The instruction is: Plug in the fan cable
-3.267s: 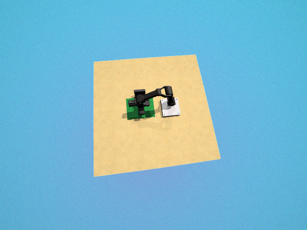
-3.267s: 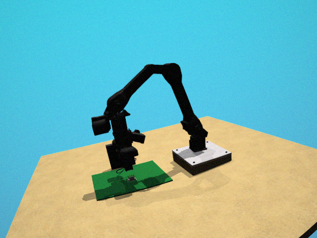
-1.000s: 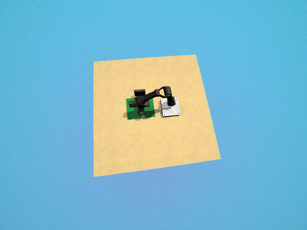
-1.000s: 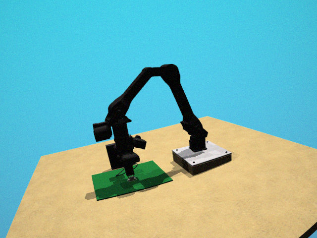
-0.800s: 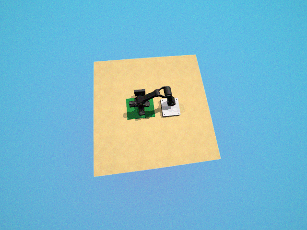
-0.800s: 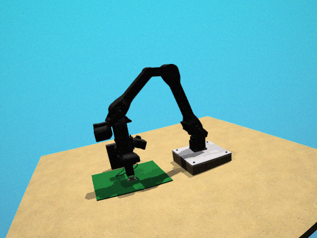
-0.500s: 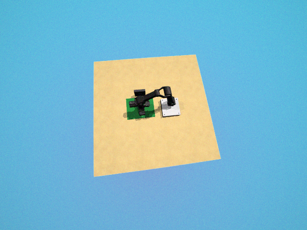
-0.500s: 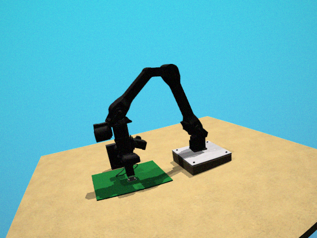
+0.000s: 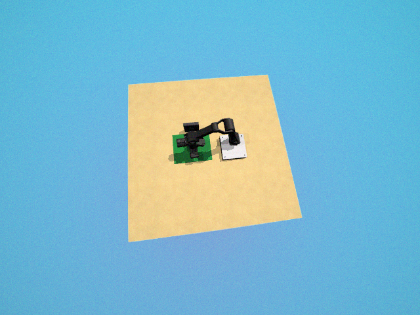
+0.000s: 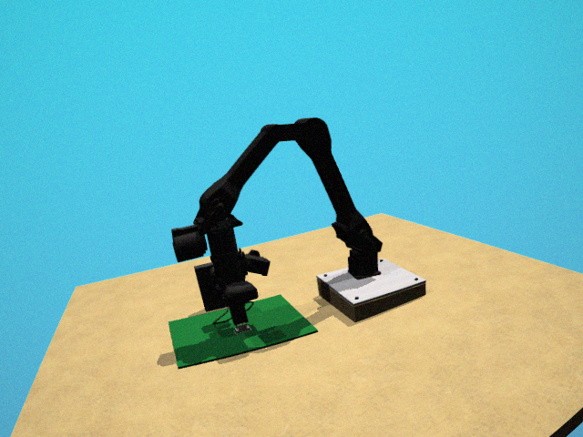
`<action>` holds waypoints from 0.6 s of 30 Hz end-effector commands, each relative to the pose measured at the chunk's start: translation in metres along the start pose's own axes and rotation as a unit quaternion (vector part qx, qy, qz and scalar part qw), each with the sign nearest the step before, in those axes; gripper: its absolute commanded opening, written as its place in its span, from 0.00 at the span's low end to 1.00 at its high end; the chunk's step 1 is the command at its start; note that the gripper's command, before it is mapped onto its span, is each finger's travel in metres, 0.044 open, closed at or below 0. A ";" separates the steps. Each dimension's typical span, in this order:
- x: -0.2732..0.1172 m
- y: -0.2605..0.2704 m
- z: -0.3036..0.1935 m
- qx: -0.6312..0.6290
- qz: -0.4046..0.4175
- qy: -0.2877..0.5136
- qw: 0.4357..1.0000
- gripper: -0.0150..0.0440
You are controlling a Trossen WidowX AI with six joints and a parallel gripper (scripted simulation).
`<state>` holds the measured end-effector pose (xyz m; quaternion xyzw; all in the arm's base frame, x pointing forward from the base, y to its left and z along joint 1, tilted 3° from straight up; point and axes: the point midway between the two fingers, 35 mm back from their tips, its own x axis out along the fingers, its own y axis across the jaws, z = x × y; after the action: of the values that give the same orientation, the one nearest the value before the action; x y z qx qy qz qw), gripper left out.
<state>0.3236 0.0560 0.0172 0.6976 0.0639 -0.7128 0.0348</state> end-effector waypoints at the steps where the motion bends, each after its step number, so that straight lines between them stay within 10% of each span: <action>1: 0.002 0.000 0.000 0.000 0.001 0.000 1.000 0.25; 18: 0.013 0.000 0.000 0.000 0.001 0.000 1.000 0.25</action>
<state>0.3243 0.0561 0.0079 0.6984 0.0636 -0.7120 0.0360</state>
